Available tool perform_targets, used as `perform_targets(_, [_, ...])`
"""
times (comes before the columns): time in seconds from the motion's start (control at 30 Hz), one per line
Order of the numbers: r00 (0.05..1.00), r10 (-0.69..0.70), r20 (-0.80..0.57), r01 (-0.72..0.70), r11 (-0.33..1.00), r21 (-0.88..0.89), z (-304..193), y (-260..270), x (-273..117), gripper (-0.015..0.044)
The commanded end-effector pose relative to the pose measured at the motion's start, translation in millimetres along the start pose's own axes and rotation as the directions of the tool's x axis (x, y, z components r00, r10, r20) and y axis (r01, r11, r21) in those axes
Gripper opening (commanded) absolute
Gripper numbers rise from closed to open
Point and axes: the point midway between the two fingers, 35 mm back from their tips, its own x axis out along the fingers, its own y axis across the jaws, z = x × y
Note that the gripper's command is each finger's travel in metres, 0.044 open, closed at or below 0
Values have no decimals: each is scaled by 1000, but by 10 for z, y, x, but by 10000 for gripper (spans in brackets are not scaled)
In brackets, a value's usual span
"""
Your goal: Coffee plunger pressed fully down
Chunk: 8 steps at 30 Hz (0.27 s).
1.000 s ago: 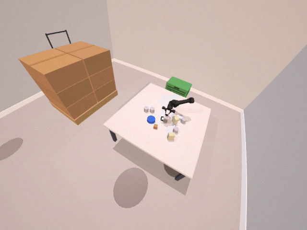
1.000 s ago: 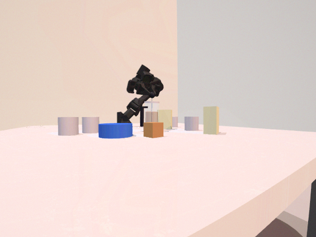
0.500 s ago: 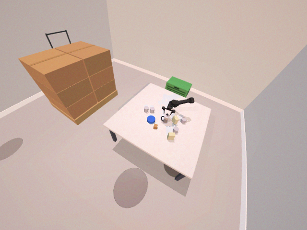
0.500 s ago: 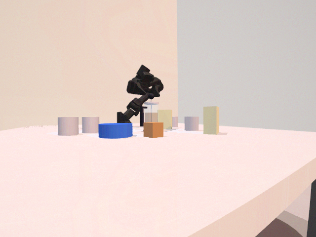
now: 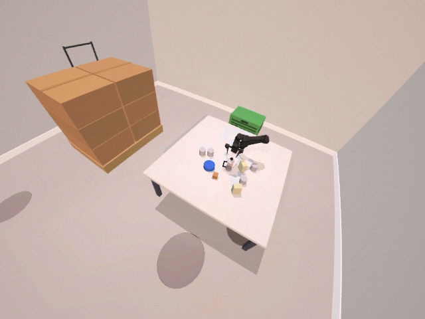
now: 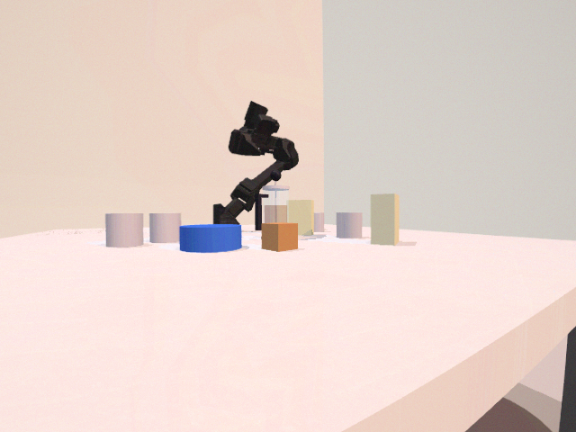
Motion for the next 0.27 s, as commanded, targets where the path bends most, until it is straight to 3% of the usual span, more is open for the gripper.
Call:
perform_targets(0.0, [1000,15,12,-15,1000,-8,243,100,-250,440])
perform_targets(0.23, [1000,14,12,-14,1000,-7,238,97,-252,440])
